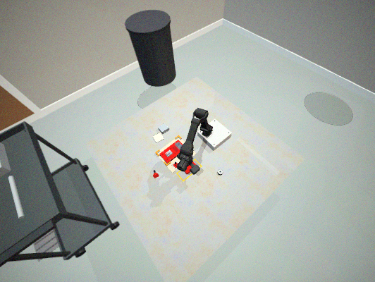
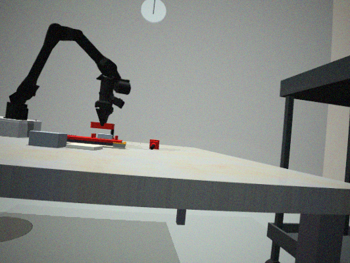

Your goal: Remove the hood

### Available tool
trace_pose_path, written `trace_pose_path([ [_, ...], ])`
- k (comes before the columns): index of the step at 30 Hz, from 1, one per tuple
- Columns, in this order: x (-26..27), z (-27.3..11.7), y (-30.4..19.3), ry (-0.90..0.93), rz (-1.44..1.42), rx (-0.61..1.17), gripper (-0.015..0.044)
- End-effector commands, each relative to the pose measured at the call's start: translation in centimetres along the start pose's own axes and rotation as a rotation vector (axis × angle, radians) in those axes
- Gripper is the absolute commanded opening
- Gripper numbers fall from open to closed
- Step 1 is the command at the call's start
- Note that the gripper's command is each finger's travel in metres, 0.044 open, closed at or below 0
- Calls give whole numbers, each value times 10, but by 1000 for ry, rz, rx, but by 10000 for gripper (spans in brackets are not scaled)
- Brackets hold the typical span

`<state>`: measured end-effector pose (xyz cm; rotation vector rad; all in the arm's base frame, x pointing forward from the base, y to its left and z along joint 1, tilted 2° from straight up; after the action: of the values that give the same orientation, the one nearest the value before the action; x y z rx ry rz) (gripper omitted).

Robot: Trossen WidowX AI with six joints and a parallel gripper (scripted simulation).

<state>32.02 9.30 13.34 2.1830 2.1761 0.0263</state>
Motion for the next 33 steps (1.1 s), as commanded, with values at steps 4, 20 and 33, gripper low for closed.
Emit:
trace_pose_path([
  [4,-1,8,-1,-5,-1,8,0],
  [20,-1,23,-2,-5,-1,8,0],
  [33,-1,35,-3,-5,-1,8,0],
])
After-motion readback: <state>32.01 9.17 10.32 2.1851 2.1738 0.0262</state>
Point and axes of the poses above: the point midway between the two fingers, 35 mm back from their tips, its own z axis out along the fingers, its own x axis across the jaws, y = z × x, the point moved 8 cm from there along -z, back along the fingers, and after that the axes turned 7 degrees about -z, right-handed, at the moved point
